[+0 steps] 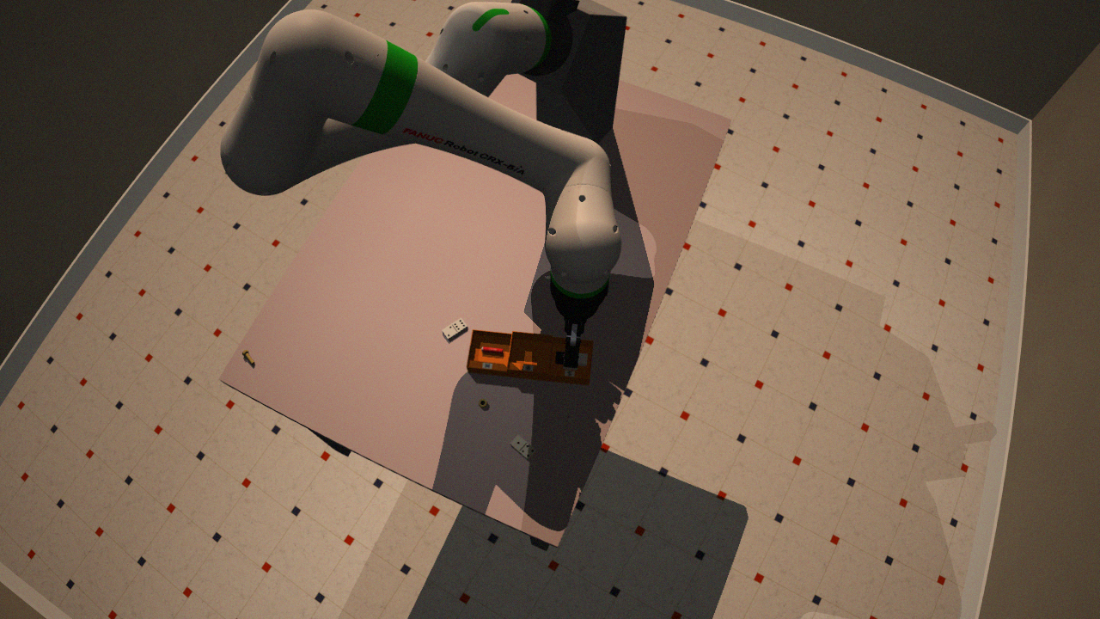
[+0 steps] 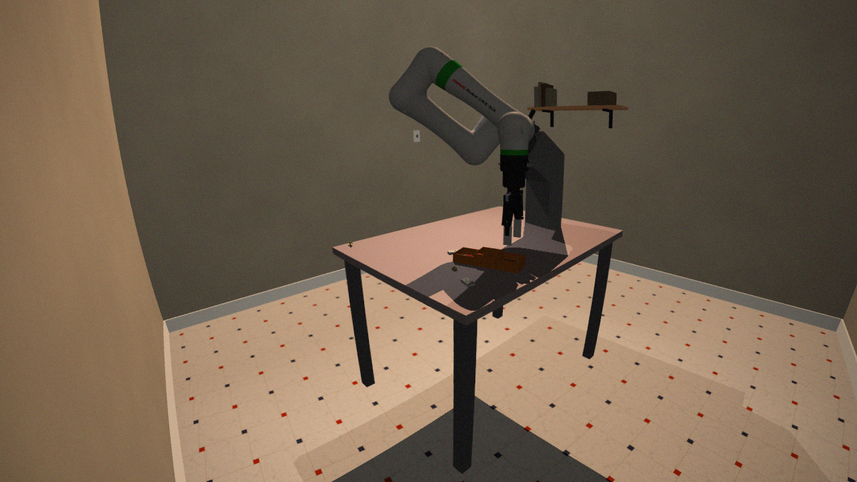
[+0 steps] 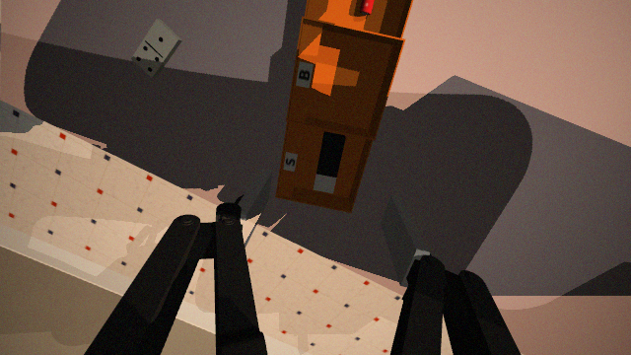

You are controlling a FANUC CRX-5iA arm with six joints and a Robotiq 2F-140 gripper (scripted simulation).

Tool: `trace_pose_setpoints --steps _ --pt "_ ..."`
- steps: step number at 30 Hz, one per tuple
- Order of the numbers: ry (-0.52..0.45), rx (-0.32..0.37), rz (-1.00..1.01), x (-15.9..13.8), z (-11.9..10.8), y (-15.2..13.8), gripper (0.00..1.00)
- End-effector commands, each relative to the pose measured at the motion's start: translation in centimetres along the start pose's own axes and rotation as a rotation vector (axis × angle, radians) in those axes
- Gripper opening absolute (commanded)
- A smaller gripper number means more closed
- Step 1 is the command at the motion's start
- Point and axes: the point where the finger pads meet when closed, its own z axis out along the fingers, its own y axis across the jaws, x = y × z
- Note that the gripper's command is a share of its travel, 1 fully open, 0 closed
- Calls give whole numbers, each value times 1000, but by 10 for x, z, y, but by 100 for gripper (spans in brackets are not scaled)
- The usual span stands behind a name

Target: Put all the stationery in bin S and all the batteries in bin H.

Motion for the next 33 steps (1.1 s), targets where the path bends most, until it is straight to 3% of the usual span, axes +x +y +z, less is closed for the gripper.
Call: trace_pose_setpoints --steps 1,25,33 --pt "0 0 0 0 -9 0 100" --pt "0 0 0 0 -97 0 100" --pt "0 0 0 0 -100 0 100"
